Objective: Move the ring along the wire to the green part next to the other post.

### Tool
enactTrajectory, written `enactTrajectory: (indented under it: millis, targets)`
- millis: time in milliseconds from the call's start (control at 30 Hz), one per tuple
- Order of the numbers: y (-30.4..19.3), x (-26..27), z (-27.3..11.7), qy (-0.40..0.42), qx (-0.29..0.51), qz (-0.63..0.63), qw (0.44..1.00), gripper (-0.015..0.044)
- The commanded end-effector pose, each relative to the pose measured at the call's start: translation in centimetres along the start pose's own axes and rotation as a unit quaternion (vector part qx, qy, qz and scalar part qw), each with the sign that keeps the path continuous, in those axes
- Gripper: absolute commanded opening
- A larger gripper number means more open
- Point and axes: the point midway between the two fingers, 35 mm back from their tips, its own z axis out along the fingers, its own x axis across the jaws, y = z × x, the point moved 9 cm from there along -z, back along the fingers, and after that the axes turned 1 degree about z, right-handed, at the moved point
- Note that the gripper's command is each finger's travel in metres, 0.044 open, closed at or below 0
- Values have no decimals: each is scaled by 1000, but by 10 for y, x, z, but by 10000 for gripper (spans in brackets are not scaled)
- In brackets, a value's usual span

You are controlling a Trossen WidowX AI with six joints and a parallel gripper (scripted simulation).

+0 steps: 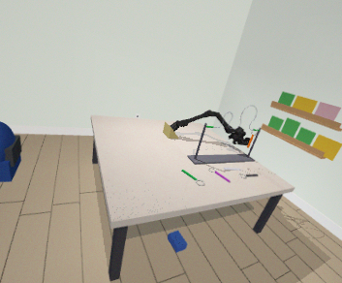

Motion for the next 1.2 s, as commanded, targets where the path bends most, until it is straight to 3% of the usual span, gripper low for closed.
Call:
enactTrajectory:
  millis: [0,667,1167]
  targets:
    - [-2,1,7,1,2,-3,1000,160]
    - [-1,-1,38,2,1,-4,1000,160]
    - [-1,-1,39,2,1,-4,1000,160]
